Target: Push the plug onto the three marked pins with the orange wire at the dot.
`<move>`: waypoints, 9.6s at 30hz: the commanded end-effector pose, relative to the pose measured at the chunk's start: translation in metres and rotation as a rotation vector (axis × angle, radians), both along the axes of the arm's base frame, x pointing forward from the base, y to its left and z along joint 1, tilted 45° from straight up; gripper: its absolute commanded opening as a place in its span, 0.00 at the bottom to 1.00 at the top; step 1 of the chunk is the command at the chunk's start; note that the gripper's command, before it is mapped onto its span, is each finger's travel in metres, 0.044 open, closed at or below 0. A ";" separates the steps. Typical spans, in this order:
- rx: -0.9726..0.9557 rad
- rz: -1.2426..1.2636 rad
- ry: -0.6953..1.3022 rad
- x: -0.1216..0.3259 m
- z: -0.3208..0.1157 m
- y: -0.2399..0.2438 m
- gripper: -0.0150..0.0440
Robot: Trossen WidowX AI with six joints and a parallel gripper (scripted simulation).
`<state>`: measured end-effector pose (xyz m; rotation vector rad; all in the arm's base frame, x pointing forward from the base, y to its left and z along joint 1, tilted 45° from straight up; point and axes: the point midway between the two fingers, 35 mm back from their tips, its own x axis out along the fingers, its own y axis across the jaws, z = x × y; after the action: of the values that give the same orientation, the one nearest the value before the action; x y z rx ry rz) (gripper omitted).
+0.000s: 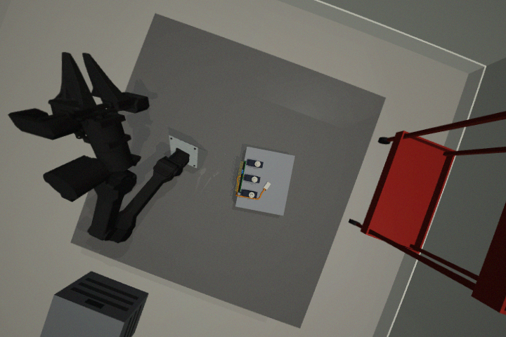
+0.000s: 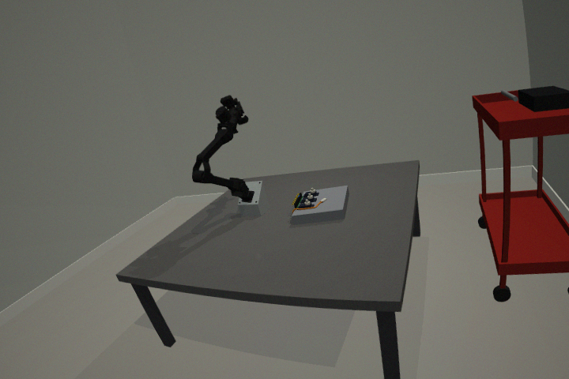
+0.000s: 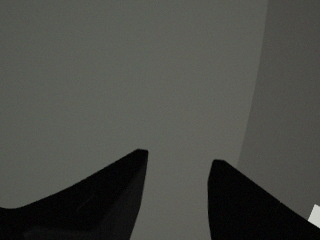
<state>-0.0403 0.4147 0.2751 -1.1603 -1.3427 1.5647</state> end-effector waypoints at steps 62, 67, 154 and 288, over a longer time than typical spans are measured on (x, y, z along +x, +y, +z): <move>0.640 -1.339 1.088 0.351 0.045 -0.280 0.45; 0.766 -1.400 1.154 0.357 0.048 -0.314 0.45; -1.216 -2.294 0.566 0.460 -0.224 -0.342 0.45; -0.541 -3.015 0.887 0.238 -0.288 -0.369 0.25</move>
<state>0.1975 0.0487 -0.0100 -0.8568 1.4899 -0.3616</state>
